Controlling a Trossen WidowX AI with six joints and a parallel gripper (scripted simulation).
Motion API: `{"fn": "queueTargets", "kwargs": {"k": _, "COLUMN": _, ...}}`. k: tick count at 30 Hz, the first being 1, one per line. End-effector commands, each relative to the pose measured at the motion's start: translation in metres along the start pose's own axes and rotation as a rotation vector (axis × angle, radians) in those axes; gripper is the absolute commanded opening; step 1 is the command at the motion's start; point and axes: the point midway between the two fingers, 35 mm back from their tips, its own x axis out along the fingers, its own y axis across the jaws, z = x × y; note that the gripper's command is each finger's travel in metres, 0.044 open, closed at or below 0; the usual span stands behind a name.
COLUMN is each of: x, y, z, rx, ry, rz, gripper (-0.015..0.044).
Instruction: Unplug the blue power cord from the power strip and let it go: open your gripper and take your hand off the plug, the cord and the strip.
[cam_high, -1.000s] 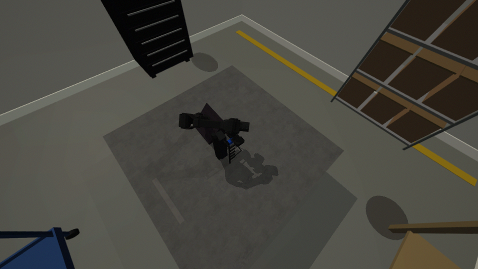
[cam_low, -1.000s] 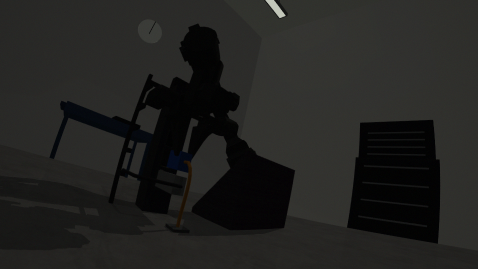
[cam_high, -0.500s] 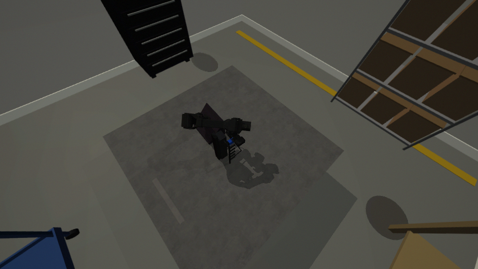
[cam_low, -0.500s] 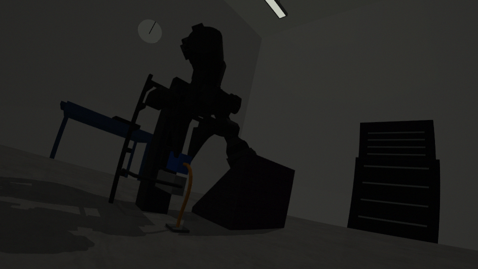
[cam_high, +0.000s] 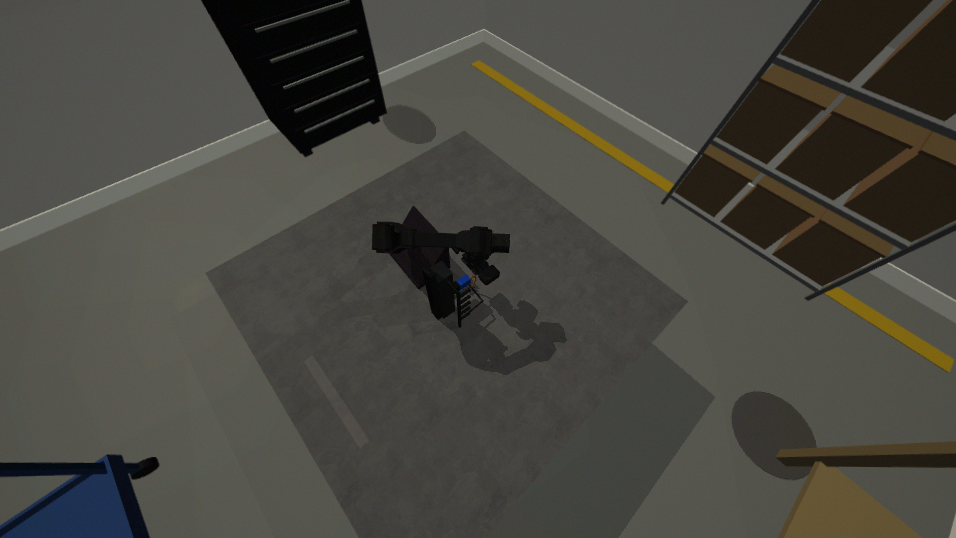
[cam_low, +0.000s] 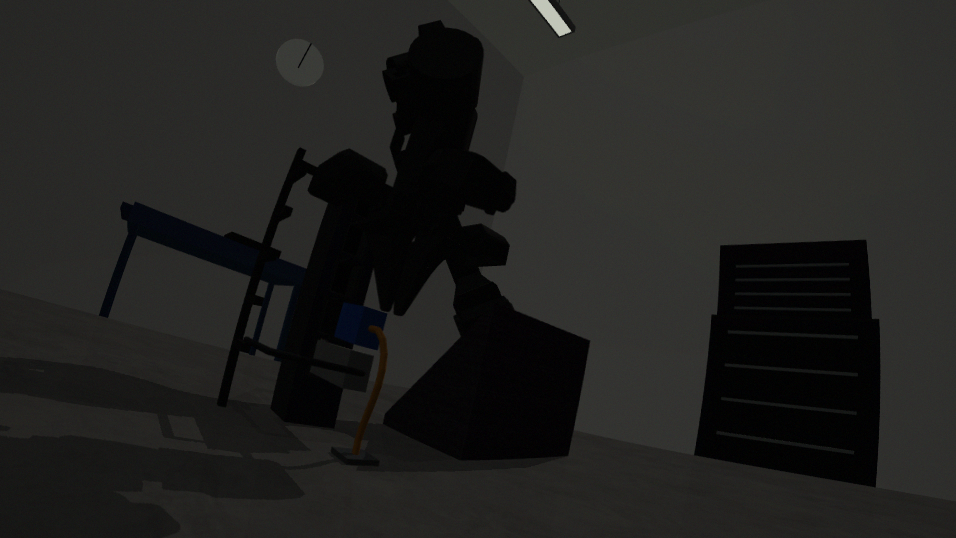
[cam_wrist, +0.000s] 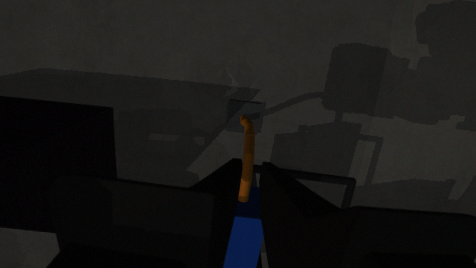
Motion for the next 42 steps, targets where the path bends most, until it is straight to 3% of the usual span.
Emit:
{"fn": "queueTargets", "kwargs": {"k": 1, "x": 0.002, "y": 0.000, "z": -0.002, "rx": 0.002, "ry": 0.001, "rz": 0.005, "gripper": 0.0131}}
{"fn": "queueTargets", "kwargs": {"k": 3, "x": 0.002, "y": 0.000, "z": -0.002, "rx": 0.002, "ry": 0.001, "rz": 0.005, "gripper": 0.0160}}
{"fn": "queueTargets", "kwargs": {"k": 42, "x": -0.005, "y": 0.001, "z": -0.039, "rx": 0.004, "ry": 0.004, "rz": 0.006, "gripper": 0.0160}}
